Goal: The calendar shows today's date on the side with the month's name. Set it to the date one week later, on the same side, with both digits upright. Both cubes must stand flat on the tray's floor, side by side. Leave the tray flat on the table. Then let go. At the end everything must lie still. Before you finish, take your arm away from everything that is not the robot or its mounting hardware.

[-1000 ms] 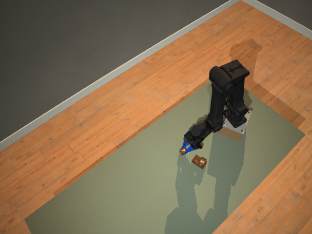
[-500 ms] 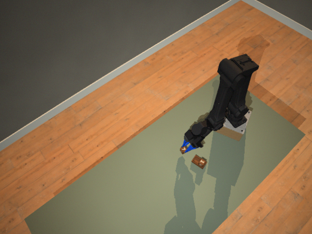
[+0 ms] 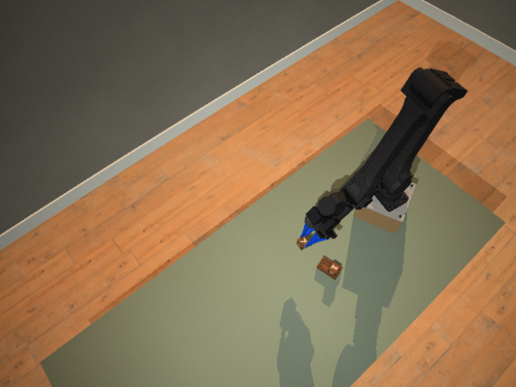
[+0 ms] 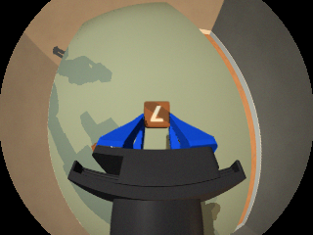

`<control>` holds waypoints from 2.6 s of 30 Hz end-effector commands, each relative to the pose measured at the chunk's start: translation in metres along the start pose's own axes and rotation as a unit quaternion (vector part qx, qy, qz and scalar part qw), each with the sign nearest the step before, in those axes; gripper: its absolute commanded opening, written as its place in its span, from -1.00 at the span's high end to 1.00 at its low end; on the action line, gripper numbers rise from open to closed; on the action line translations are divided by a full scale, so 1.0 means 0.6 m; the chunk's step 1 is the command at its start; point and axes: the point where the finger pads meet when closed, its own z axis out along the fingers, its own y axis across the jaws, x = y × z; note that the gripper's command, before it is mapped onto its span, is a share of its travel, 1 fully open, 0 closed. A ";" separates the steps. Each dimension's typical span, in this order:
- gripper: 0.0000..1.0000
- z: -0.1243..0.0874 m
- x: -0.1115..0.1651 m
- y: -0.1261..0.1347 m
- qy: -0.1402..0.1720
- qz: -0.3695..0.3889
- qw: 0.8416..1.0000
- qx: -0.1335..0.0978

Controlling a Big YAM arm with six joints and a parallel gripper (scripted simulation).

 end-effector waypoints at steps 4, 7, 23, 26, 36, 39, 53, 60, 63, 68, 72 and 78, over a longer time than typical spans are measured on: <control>0.47 -0.003 -0.030 -0.006 -0.008 0.000 1.000 0.003; 0.47 0.000 -0.024 -0.006 0.000 0.000 1.000 0.003; 0.47 0.004 -0.047 -0.006 0.012 -0.001 1.000 0.002; 0.47 0.006 -0.050 -0.006 0.043 -0.001 0.999 0.002; 0.47 0.000 -0.057 -0.006 0.114 0.000 0.993 0.002; 0.47 -0.009 -0.010 -0.006 0.137 0.001 0.991 0.002; 0.47 0.008 -0.049 -0.006 0.251 0.000 0.968 0.001; 0.47 0.008 -0.048 -0.006 0.260 0.001 0.966 0.001; 0.47 0.011 -0.048 -0.007 0.293 0.000 0.956 0.001; 0.47 0.012 -0.047 -0.006 0.363 0.000 0.932 0.000; 0.47 0.012 -0.048 -0.007 0.376 0.001 0.927 0.000; 0.47 0.013 -0.047 -0.006 0.393 0.001 0.920 0.000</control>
